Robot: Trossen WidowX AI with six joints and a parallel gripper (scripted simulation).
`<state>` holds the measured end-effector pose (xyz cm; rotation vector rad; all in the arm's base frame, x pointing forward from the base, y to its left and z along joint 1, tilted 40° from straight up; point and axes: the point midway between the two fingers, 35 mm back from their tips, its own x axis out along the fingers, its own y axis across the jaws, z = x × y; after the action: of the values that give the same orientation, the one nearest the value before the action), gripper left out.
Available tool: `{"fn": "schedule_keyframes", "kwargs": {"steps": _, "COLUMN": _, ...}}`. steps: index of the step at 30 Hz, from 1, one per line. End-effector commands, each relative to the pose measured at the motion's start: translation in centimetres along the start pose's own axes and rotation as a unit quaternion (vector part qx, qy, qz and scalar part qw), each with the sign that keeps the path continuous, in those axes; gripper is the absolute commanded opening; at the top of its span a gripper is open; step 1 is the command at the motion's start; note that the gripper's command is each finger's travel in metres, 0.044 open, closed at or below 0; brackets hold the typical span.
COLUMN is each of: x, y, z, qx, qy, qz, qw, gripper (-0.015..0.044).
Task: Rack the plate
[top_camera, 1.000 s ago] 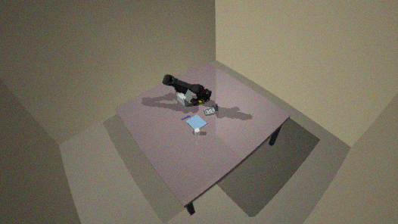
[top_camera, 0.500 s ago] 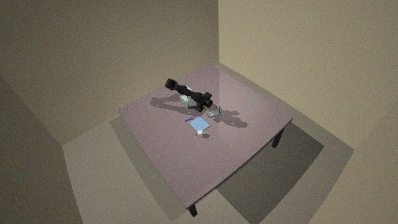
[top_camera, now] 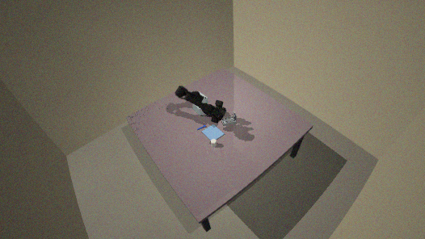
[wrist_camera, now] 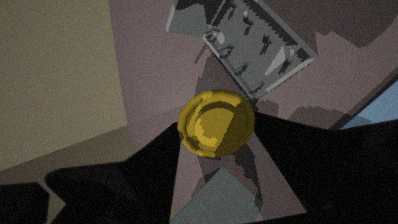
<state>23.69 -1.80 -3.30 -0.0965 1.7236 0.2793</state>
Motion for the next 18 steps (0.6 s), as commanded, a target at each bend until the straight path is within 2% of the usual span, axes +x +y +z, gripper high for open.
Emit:
{"fn": "schedule_keyframes", "kwargs": {"steps": 1, "x": 0.5, "y": -0.3, "z": -0.1, "qx": -0.046, "qy": -0.026, "qz": 0.031, "qw": 0.998, "gripper": 0.0}}
{"fn": "schedule_keyframes", "kwargs": {"steps": 18, "x": 1.3, "y": -1.9, "z": 0.1, "qx": -0.208, "qy": -0.155, "qz": 0.083, "qw": 0.962, "gripper": 0.0}}
